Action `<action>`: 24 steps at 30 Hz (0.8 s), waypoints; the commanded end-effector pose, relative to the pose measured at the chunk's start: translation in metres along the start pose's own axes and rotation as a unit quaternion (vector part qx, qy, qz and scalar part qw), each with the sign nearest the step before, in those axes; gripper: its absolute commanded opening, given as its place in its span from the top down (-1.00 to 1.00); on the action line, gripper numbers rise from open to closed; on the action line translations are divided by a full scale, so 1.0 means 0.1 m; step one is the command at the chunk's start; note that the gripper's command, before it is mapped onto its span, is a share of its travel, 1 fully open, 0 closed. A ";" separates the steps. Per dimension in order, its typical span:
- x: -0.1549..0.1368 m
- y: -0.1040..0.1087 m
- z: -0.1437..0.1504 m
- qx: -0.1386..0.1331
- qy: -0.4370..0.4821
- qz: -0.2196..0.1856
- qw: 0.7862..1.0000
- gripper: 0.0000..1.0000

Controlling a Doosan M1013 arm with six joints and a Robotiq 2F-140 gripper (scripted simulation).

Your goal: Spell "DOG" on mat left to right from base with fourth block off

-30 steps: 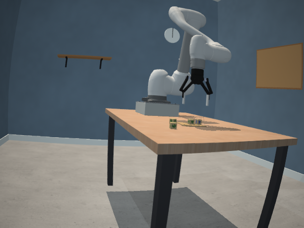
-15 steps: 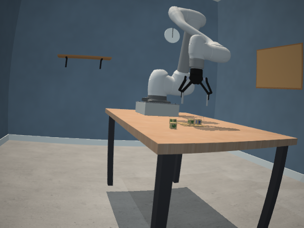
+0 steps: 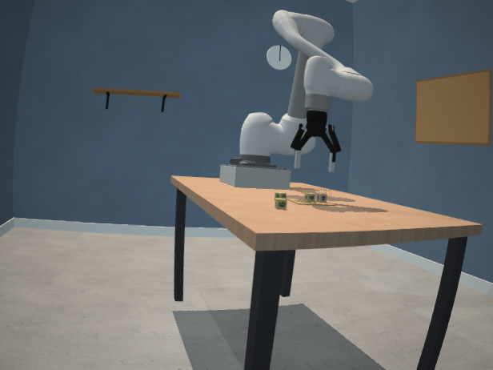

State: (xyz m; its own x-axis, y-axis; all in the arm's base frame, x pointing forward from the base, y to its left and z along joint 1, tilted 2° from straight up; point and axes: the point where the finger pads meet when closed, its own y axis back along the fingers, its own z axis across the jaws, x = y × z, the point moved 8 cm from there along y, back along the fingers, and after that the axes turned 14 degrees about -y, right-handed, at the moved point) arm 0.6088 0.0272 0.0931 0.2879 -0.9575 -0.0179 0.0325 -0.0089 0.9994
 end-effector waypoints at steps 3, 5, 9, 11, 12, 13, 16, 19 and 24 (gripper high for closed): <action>0.03 0.00 0.00 -0.001 -0.099 0.004 0.995 -1.00; 0.04 0.00 0.01 -0.001 -0.128 0.004 0.992 -1.00; 0.05 0.00 0.01 -0.001 -0.172 0.004 0.985 -1.00; 0.05 0.00 0.01 -0.001 -0.184 0.004 0.983 -1.00; 0.06 0.00 0.01 -0.001 -0.193 0.004 0.981 -1.00; 0.06 0.00 0.01 -0.001 -0.200 0.004 0.980 -1.00; 0.07 0.00 0.01 -0.001 -0.215 0.004 0.977 -1.00; 0.07 0.00 0.01 -0.001 -0.217 0.004 0.976 -1.00; 0.07 0.00 0.01 -0.001 -0.217 0.004 0.976 0.20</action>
State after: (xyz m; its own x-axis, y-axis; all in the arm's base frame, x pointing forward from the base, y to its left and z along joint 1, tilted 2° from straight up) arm 0.6095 0.0204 0.0929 -0.1439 -0.9896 0.0049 0.0333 0.0001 0.9994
